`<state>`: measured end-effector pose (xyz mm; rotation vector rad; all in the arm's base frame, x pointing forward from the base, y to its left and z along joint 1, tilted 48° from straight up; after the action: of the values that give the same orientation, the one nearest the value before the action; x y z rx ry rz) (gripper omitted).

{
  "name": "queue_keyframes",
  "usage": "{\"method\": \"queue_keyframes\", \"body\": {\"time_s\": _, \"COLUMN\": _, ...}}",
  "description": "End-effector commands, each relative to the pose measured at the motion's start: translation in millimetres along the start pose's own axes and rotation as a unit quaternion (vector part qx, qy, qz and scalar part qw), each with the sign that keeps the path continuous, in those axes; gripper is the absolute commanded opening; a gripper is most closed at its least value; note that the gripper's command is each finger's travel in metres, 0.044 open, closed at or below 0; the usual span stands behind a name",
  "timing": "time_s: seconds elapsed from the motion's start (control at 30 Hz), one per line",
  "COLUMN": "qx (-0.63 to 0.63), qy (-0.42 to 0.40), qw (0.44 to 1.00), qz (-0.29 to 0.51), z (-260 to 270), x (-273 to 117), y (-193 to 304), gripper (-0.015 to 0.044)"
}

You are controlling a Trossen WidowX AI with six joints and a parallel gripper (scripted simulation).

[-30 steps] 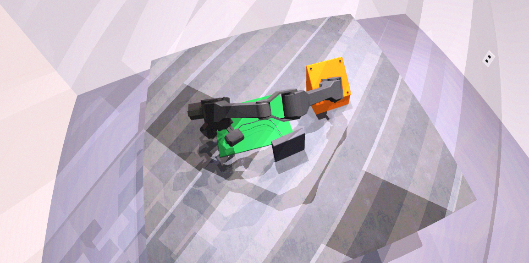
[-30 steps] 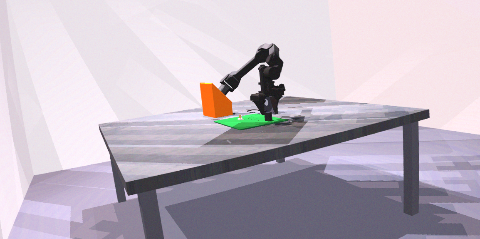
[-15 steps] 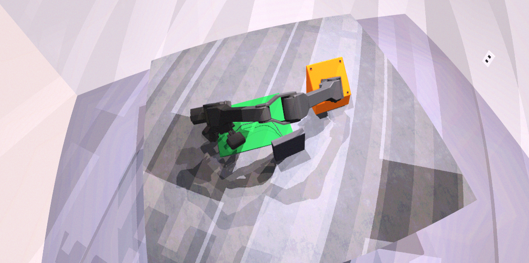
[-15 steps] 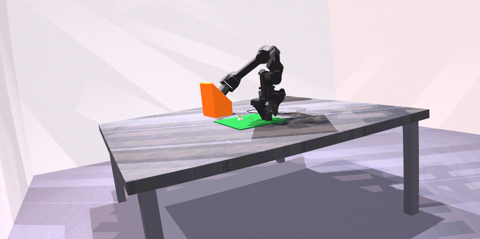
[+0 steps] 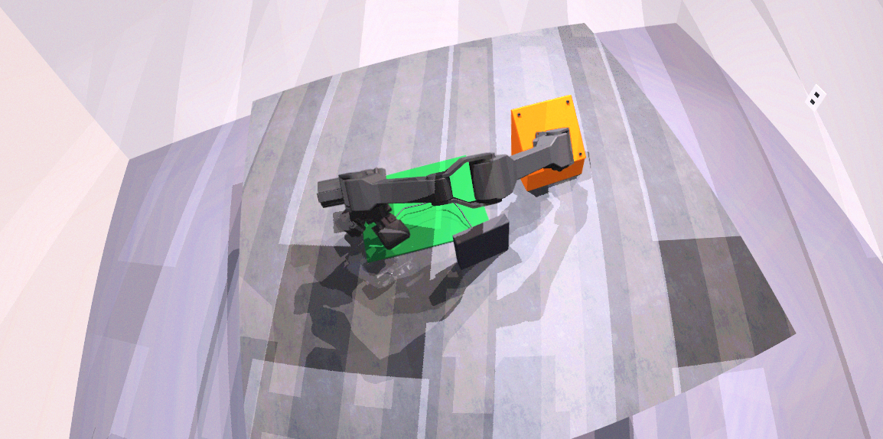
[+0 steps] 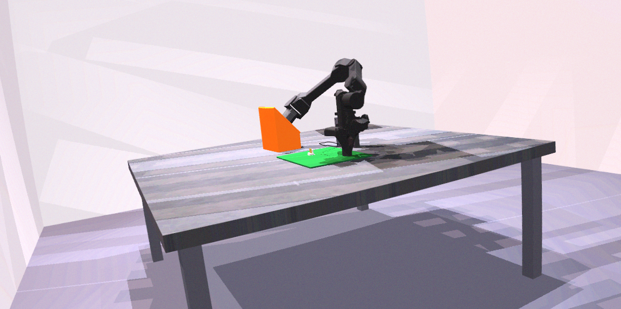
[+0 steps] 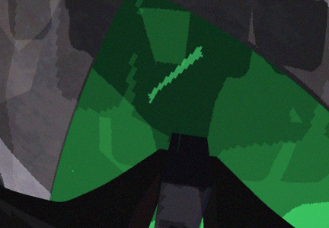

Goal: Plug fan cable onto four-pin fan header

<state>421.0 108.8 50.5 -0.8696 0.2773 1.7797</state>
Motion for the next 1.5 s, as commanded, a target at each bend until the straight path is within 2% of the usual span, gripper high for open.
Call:
{"method": "queue_keyframes", "body": {"time_s": 0.0, "qx": 0.0, "qy": 0.0, "qw": 1.0, "qz": 0.0, "z": 0, "x": 0, "y": 0, "gripper": 0.0013}}
{"method": "queue_keyframes", "body": {"time_s": 0.1, "qx": 0.0, "qy": 0.0, "qw": 1.0, "qz": 0.0, "z": 0, "x": -3, "y": 0, "gripper": 0.0}}
{"method": "queue_keyframes", "body": {"time_s": 0.23, "qx": 0.003, "qy": -0.002, "qw": 1.0, "qz": 0.001, "z": -1, "x": -47, "y": 0, "gripper": 0.0}}
{"method": "queue_keyframes", "body": {"time_s": 0.43, "qx": 0.014, "qy": -0.001, "qw": 1.0, "qz": 0.001, "z": -4, "x": -50, "y": 6, "gripper": 0.0}}
{"method": "queue_keyframes", "body": {"time_s": 0.7, "qx": 0.143, "qy": 0.003, "qw": 0.99, "qz": 0.003, "z": -26, "x": -54, "y": 88, "gripper": 0.0}}
{"method": "queue_keyframes", "body": {"time_s": 0.97, "qx": 0.26, "qy": 0.0, "qw": 0.966, "qz": 0.004, "z": -24, "x": -47, "y": 173, "gripper": 0.0}}
{"method": "queue_keyframes", "body": {"time_s": 1.47, "qx": 0.265, "qy": 0.0, "qw": 0.964, "qz": 0.004, "z": -27, "x": -49, "y": 172, "gripper": 0.0}}
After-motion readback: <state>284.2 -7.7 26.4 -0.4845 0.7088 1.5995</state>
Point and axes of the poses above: the point midway between the two fingers, 35 mm back from their tips, its own x axis out along the fingers, its own z axis across the jaws, y = z × x, the point moved 8 cm from there along -x, back along the fingers, and after that the axes turned 4 degrees about x, right-handed, at the moved point
